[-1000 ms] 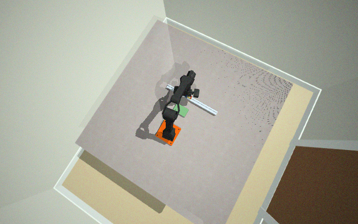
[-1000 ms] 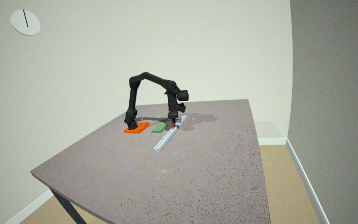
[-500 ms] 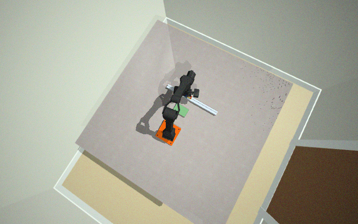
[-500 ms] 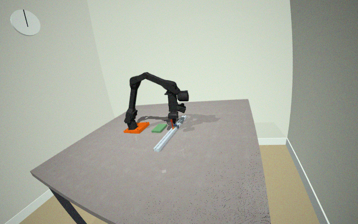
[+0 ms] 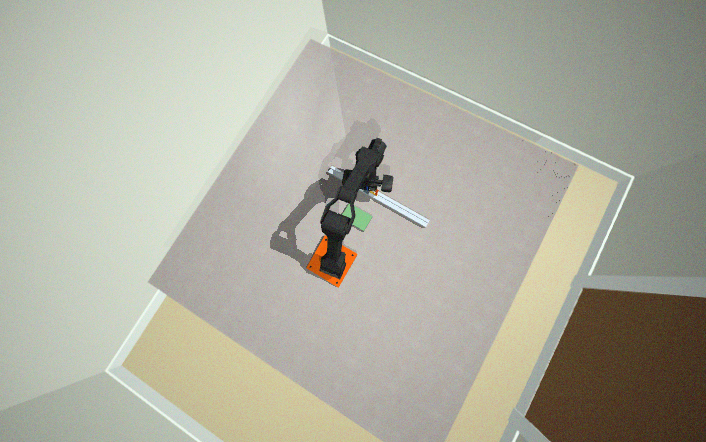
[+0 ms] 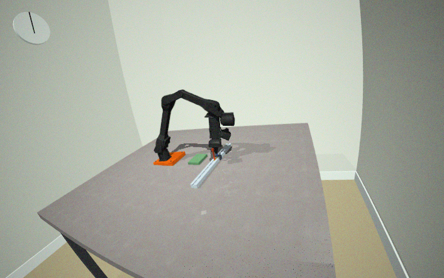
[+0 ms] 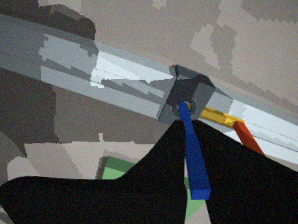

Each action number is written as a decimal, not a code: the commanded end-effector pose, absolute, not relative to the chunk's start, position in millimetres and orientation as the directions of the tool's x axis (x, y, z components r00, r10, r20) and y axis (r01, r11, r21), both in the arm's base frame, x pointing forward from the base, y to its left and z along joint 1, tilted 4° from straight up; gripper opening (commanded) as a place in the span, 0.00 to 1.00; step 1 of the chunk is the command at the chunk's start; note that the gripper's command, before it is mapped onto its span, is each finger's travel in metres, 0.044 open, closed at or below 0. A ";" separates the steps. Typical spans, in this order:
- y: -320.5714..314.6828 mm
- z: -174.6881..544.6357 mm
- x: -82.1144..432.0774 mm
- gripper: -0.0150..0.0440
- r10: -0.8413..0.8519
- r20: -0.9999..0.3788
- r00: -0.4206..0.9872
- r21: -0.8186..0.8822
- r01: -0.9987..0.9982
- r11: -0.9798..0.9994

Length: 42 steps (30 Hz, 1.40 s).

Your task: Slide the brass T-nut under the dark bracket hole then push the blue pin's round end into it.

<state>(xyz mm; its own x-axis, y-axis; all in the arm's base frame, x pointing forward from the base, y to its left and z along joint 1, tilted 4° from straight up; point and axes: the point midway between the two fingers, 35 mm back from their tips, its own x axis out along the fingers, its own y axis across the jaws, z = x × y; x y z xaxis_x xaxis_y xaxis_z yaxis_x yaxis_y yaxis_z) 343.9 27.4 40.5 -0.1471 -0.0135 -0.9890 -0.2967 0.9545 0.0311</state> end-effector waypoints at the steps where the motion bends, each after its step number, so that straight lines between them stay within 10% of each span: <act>1: 27.5 39.6 344.9 0.00 -0.011 -0.987 -0.162 0.038 -0.298 0.954; 42: 27.2 39.3 350.6 0.00 -0.007 -0.964 -0.267 0.075 -0.294 0.953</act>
<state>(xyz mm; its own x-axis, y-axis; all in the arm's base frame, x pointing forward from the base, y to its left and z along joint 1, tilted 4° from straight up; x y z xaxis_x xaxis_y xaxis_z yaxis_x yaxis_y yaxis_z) 350.0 26.8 40.1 -0.2601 -0.0107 -0.9655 -0.2922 0.9539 0.0682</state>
